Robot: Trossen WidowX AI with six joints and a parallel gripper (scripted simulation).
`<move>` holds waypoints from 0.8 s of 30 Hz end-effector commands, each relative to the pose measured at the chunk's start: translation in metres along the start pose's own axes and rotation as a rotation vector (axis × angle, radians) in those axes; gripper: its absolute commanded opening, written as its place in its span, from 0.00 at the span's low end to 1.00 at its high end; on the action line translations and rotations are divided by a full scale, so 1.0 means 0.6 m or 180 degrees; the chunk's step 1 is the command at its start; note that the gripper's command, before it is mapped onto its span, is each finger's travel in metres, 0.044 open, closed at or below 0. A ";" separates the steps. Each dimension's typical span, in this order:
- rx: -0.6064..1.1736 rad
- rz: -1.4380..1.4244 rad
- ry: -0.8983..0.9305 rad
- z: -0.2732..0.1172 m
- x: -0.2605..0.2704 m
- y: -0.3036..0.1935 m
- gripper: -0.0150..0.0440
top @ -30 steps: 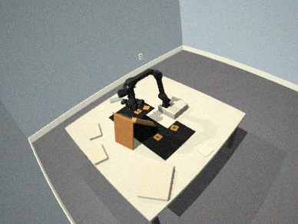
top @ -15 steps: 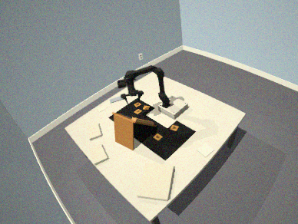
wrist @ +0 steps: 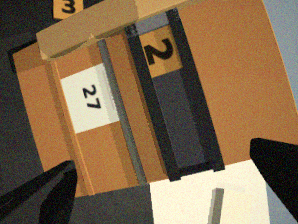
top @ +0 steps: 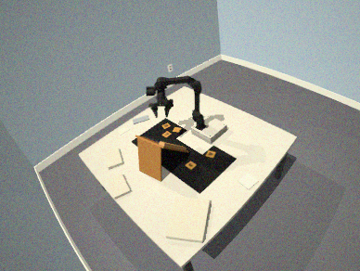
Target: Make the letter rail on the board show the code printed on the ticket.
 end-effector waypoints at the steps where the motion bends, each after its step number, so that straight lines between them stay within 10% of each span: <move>1: -0.0043 -0.1076 -0.0457 -0.048 0.037 0.006 1.00; 20: -0.0043 -0.1076 -0.0457 -0.048 0.037 0.006 1.00; 24: -0.0026 -0.0295 -0.0356 -0.035 0.039 -0.010 0.83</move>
Point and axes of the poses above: the point midway between the two fingers, 35 mm back from their tips, its own z axis out along the fingers, its own x axis across the jaws, y = z × x, the point moved 8 cm from there along -z, back along the fingers, and after that the axes turned 10 degrees about z, right-handed, at the moved point
